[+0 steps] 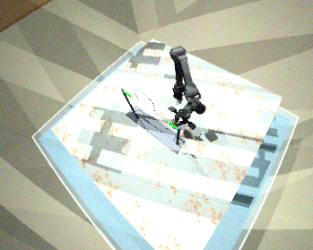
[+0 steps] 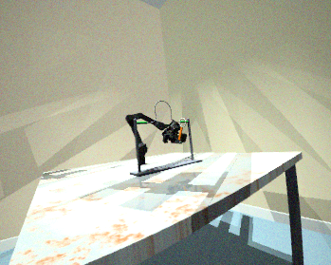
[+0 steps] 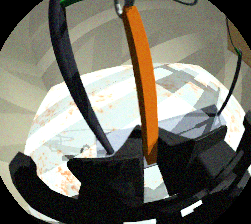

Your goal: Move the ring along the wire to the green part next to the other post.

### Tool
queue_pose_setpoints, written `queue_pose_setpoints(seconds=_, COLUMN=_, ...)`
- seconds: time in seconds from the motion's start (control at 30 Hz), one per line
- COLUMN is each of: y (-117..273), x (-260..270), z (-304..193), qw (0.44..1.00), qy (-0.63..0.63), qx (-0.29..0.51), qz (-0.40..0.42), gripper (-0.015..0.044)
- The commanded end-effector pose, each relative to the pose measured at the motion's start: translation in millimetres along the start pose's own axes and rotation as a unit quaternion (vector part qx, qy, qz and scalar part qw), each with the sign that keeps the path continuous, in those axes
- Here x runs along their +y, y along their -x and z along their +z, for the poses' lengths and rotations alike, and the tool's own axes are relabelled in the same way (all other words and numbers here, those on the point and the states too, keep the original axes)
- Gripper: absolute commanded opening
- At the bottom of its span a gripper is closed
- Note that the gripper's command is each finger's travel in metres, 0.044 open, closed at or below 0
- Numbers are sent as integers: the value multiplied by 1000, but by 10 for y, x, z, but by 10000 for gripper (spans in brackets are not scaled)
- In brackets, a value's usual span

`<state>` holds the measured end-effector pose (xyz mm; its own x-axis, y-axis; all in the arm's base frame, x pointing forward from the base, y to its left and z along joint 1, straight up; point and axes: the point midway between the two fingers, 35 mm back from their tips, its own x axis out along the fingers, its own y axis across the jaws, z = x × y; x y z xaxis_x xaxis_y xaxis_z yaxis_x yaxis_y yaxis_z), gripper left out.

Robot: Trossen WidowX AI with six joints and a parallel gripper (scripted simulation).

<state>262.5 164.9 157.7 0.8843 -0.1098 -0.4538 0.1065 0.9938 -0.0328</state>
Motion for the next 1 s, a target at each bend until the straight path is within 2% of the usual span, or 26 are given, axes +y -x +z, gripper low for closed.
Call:
queue_pose_setpoints(seconds=0.0, y=-27, x=3, z=-44, qw=1000, qy=-3, qx=-3, qz=-3, gripper=-150)
queue_pose_setpoints(seconds=0.97, y=-75, x=7, z=-138, qw=1000, qy=-3, qx=-3, qz=-3, gripper=-150)
